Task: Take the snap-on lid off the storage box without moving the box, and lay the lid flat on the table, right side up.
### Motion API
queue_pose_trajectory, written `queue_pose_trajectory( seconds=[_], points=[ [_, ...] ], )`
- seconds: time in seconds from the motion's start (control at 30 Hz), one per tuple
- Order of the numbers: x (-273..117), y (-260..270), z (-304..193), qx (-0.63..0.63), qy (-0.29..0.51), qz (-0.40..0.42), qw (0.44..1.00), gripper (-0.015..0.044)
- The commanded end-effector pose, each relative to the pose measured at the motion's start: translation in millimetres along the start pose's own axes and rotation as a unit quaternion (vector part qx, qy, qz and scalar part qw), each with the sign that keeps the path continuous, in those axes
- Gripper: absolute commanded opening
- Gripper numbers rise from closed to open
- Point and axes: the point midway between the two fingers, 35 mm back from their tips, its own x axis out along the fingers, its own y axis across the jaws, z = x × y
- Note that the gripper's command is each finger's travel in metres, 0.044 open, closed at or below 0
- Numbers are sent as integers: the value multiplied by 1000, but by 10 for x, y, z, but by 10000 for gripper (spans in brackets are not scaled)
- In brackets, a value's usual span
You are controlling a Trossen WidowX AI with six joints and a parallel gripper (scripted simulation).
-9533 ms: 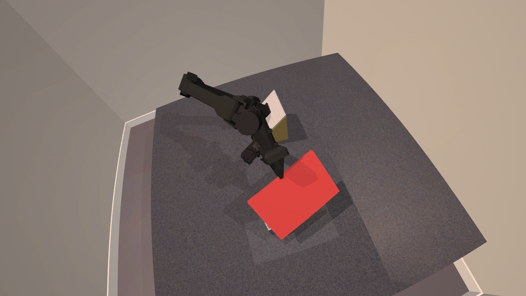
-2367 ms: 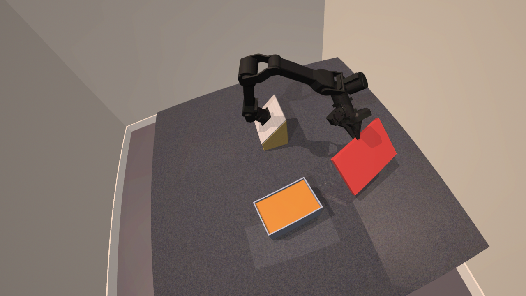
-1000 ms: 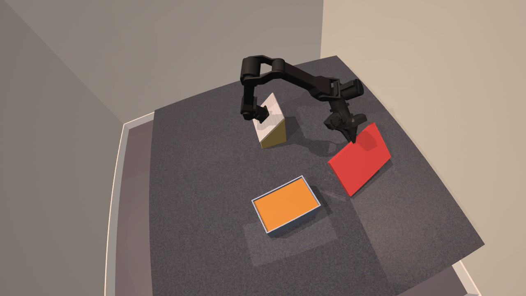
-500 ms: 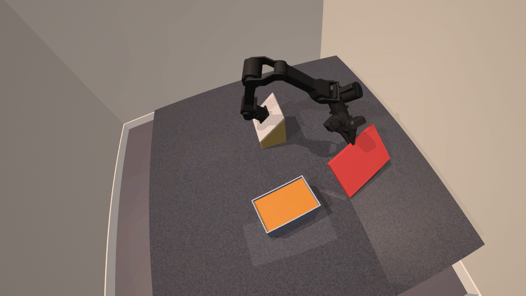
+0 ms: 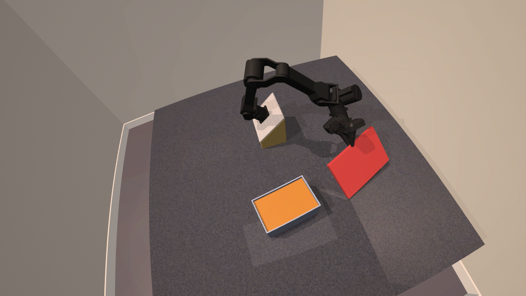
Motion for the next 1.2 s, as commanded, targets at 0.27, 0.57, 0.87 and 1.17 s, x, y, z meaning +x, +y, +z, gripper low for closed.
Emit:
queue_pose_trajectory(
  seconds=[0.27,0.57,0.87,1.17],
  points=[
    [56,-59,1,1,0,3,1000,0],
    [103,-115,2,1,-1,3,1000,0],
    [150,-170,3,1,-1,3,1000,0],
    [197,-226,4,0,-1,3,1000,0]
  ],
)
